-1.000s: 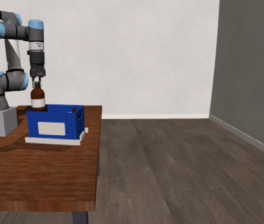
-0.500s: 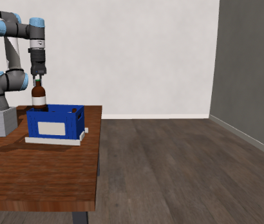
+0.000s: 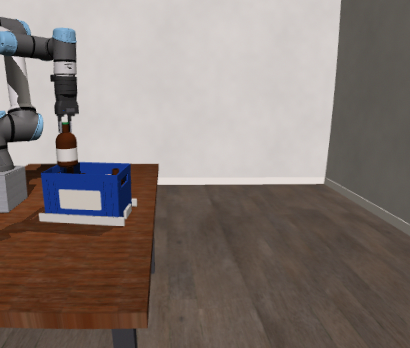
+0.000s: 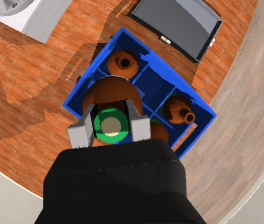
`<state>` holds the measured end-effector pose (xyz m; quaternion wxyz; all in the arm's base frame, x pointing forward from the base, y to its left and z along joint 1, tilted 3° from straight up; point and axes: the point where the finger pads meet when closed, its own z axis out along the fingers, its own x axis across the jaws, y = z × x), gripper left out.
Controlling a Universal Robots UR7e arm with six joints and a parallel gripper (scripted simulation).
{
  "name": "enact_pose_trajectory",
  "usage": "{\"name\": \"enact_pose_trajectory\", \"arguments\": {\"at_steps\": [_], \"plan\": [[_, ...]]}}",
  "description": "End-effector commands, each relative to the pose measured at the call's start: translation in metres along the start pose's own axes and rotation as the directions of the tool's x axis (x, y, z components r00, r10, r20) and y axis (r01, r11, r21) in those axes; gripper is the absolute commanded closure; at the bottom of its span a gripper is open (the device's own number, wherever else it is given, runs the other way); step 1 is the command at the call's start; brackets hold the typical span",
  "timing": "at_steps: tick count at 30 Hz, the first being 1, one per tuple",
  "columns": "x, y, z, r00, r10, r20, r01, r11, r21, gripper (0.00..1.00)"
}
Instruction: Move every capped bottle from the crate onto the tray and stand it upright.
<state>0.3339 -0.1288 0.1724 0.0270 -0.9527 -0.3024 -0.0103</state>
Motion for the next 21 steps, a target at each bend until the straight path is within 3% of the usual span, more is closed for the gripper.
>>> {"name": "enact_pose_trajectory", "arguments": {"at_steps": [1,21], "plan": [[0.005,-0.004,0.000,1.000,0.000,0.000,0.000,1.000,-0.001,1.00],[0.027,-0.026,0.000,1.000,0.000,0.000,0.000,1.000,-0.001,1.00]]}}
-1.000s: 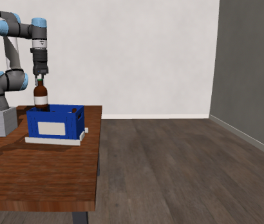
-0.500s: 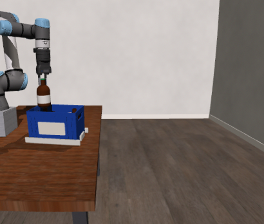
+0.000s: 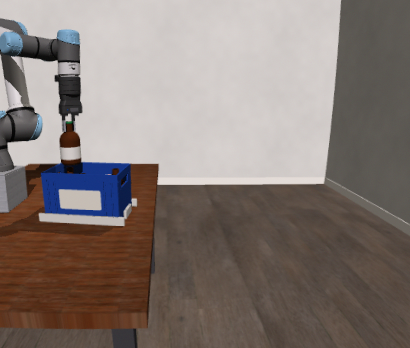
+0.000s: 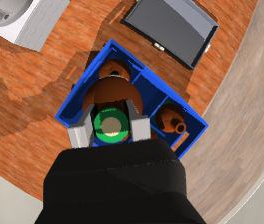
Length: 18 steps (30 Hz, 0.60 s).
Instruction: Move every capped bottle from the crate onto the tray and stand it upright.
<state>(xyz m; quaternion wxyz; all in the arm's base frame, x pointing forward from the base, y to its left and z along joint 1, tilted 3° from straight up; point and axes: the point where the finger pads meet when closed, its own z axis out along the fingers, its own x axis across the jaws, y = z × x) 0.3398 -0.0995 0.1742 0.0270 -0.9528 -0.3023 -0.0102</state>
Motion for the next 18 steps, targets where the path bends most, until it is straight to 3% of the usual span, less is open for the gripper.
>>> {"name": "enact_pose_trajectory", "arguments": {"at_steps": [1,18], "plan": [[0.006,-0.007,0.000,1.000,0.000,0.000,0.000,1.000,-0.001,1.00],[0.021,-0.027,0.000,1.000,0.000,0.000,0.000,1.000,-0.001,1.00]]}}
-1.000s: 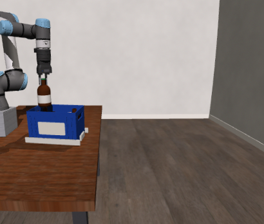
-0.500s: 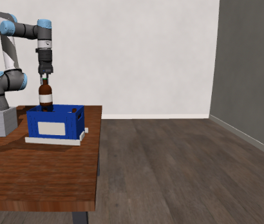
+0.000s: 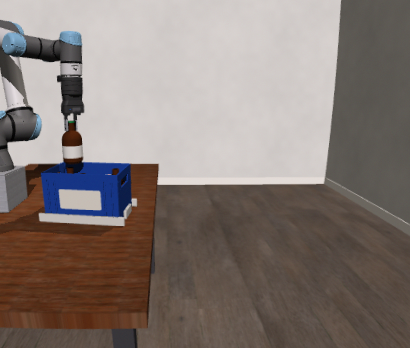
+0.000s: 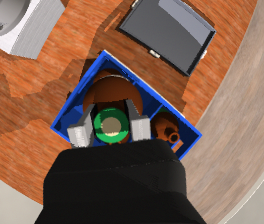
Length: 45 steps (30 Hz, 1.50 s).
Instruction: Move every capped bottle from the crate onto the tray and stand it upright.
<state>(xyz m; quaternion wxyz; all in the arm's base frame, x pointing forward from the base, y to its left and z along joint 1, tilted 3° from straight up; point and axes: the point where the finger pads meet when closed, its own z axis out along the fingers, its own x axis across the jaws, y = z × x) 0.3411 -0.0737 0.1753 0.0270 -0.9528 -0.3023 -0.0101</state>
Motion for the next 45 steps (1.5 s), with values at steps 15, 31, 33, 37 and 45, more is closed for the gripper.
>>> {"name": "enact_pose_trajectory", "arguments": {"at_steps": [15,31,33,37,45], "plan": [[0.017,-0.023,0.000,1.000,0.000,0.000,0.000,1.000,-0.001,1.00],[0.030,-0.041,0.000,1.000,0.000,-0.001,0.000,1.000,-0.001,1.00],[0.033,-0.044,0.000,1.000,0.000,0.000,0.000,1.000,-0.001,1.00],[0.037,-0.050,0.000,1.000,0.000,0.000,0.000,1.000,-0.001,1.00],[0.041,-0.055,0.000,1.000,0.000,-0.001,0.000,1.000,-0.001,1.00]]}}
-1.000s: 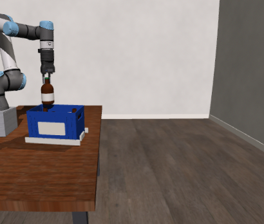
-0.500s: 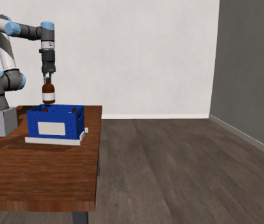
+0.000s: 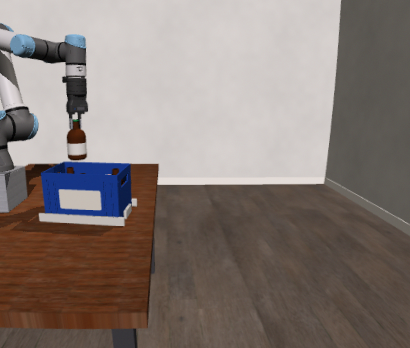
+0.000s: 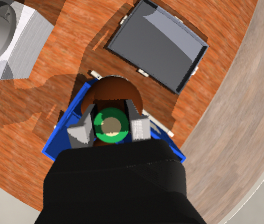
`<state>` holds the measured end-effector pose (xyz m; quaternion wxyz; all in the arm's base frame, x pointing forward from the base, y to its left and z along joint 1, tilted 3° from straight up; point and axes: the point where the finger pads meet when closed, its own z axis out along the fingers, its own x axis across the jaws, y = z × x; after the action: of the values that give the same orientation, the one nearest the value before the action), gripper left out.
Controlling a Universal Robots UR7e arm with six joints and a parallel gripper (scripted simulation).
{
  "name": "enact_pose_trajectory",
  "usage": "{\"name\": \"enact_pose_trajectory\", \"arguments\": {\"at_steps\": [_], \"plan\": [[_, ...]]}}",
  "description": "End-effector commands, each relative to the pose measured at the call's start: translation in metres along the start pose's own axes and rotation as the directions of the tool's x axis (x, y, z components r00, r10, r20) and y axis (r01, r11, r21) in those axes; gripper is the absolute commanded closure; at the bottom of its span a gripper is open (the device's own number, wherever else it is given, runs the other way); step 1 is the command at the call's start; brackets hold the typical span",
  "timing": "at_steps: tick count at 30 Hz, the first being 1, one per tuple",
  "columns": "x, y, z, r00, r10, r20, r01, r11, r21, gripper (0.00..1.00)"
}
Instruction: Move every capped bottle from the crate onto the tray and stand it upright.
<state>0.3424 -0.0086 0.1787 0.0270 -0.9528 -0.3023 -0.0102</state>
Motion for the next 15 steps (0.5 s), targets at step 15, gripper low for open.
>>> {"name": "enact_pose_trajectory", "arguments": {"at_steps": [15], "plan": [[0.015,-0.019,0.000,1.000,0.000,-0.001,0.000,1.000,-0.001,1.00]]}}
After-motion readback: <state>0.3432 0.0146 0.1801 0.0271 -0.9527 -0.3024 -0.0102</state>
